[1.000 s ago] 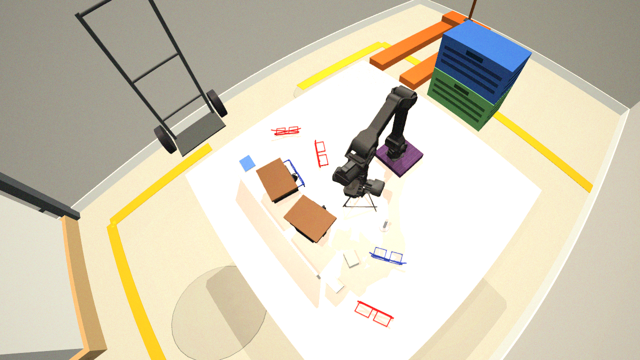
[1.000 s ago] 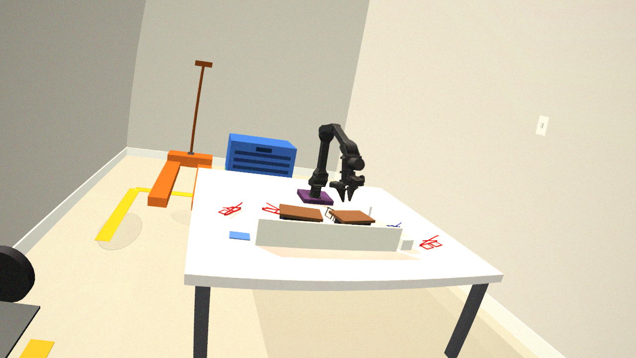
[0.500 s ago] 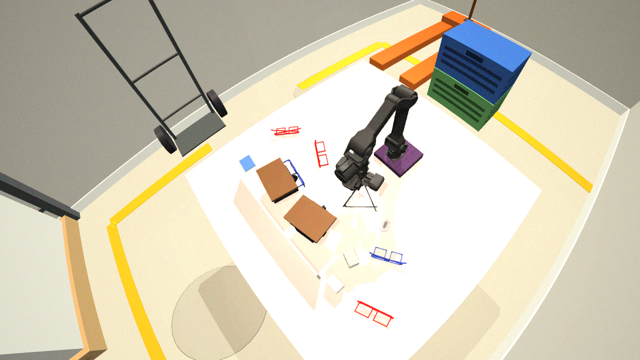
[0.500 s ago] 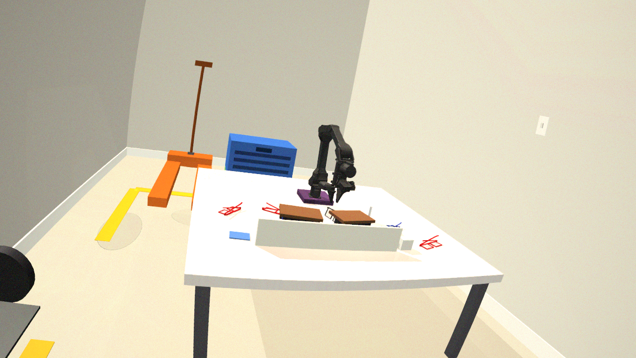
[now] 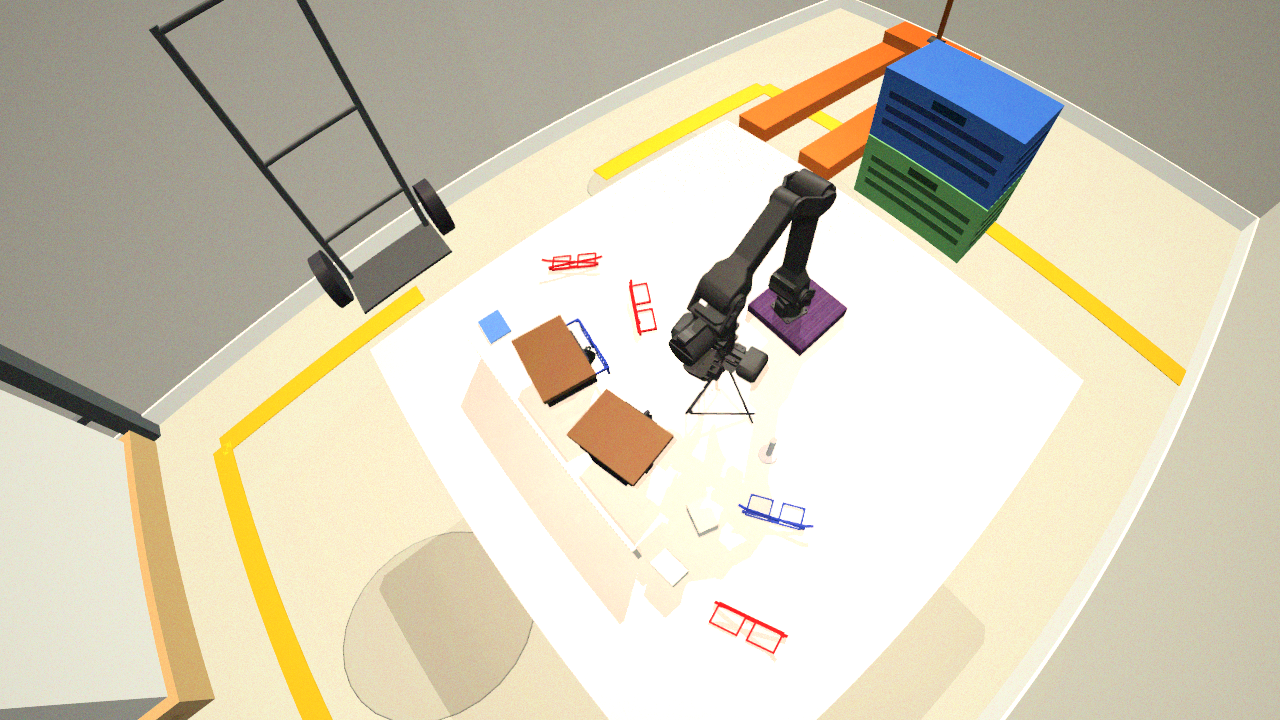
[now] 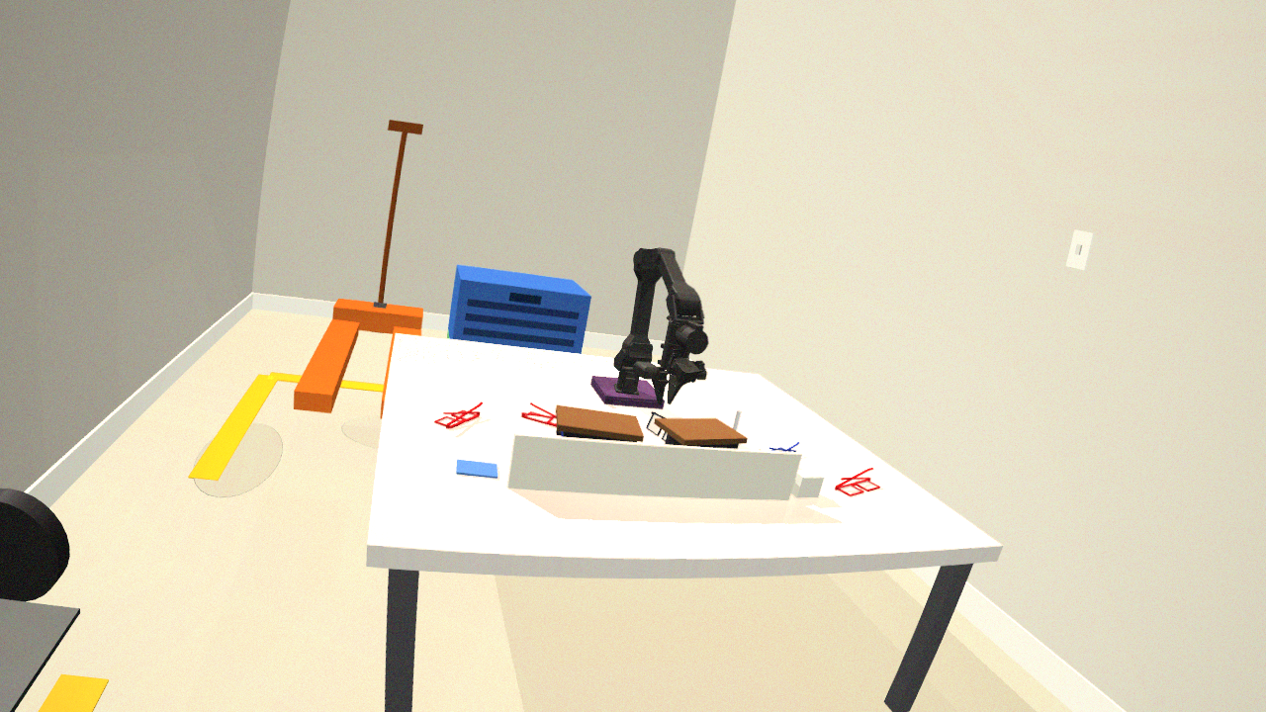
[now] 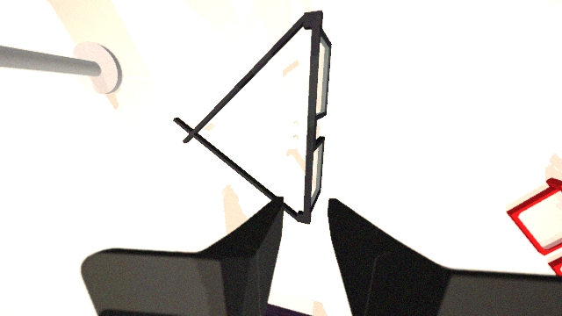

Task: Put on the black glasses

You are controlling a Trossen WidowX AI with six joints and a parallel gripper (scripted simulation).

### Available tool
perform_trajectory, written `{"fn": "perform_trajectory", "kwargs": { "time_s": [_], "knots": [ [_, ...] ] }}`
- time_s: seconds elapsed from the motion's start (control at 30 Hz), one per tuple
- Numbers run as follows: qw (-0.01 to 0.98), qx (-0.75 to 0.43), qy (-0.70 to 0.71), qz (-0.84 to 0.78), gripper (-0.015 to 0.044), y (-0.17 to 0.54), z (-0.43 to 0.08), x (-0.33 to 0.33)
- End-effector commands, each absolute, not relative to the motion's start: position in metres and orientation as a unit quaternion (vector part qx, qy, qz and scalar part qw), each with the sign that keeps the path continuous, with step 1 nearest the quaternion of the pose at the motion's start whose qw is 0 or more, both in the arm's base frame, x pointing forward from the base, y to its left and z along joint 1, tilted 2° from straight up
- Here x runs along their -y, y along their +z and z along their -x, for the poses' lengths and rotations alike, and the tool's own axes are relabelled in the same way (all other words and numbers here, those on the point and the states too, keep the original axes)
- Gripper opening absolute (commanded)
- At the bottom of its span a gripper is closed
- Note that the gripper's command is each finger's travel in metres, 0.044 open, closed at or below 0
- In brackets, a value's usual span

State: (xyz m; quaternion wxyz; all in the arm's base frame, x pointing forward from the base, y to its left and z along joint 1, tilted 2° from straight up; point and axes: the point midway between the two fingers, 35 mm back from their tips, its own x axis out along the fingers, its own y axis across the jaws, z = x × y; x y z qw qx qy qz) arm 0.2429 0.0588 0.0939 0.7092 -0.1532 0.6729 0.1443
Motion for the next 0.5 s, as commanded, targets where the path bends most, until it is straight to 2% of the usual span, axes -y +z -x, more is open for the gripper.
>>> {"fn": "perform_trajectory", "kwargs": {
  "time_s": [0.0,0.47],
  "knots": [
    [0.708,-0.675,0.143,0.154,0.012,0.087,-0.243,-0.057],
    [0.708,-0.675,0.142,0.154,0.012,0.064,-0.246,-0.055]
  ]
}}
